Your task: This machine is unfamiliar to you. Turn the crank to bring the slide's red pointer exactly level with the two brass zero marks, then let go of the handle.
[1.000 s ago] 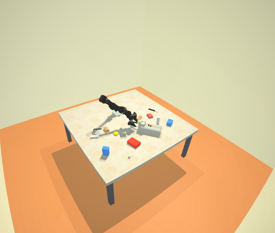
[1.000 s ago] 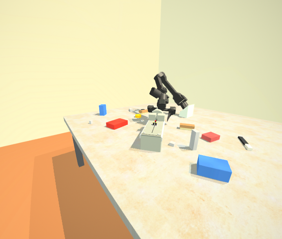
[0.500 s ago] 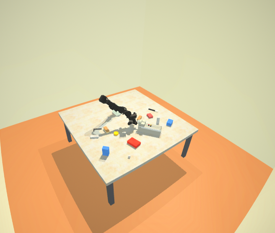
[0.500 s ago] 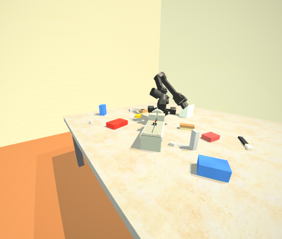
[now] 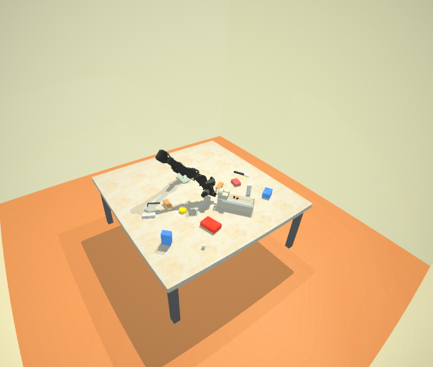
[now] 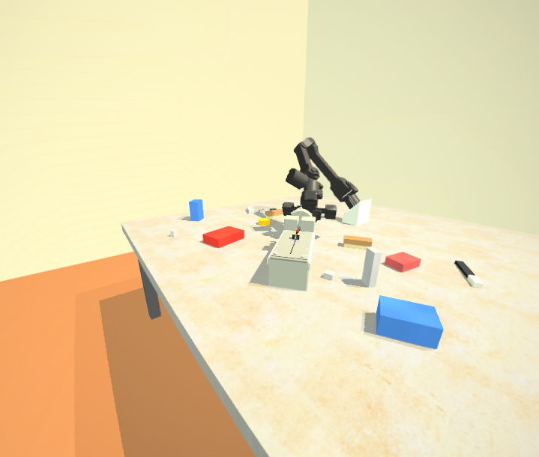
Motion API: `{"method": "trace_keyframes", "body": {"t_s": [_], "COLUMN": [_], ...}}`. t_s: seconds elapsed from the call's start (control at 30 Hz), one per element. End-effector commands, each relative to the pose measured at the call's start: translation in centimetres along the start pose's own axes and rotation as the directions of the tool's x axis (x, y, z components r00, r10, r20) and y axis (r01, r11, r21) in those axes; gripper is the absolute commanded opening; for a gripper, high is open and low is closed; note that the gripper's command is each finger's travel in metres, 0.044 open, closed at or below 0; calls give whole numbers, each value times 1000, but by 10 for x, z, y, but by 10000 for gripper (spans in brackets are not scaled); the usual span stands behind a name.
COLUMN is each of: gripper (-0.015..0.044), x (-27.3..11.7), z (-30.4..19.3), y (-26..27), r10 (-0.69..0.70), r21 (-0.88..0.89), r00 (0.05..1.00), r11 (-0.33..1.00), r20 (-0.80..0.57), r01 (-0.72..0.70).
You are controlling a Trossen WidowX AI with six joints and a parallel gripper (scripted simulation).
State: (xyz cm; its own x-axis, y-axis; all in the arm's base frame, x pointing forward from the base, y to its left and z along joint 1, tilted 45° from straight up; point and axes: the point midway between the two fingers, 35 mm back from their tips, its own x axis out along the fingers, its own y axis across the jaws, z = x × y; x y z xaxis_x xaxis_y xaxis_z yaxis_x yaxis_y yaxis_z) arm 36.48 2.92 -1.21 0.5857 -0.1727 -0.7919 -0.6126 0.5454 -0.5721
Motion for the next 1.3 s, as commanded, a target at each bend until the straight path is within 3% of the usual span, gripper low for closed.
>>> {"method": "trace_keyframes", "body": {"t_s": [0.0, 1.27], "gripper": [0, 0], "x": [3, 5], "z": [-3, -5], "y": [-6, -23], "r10": [-5, -6], "r21": [2, 2], "r00": [1000, 1000], "r11": [1000, 1000], "r20": [-1, -2], "r01": [5, 6]}}
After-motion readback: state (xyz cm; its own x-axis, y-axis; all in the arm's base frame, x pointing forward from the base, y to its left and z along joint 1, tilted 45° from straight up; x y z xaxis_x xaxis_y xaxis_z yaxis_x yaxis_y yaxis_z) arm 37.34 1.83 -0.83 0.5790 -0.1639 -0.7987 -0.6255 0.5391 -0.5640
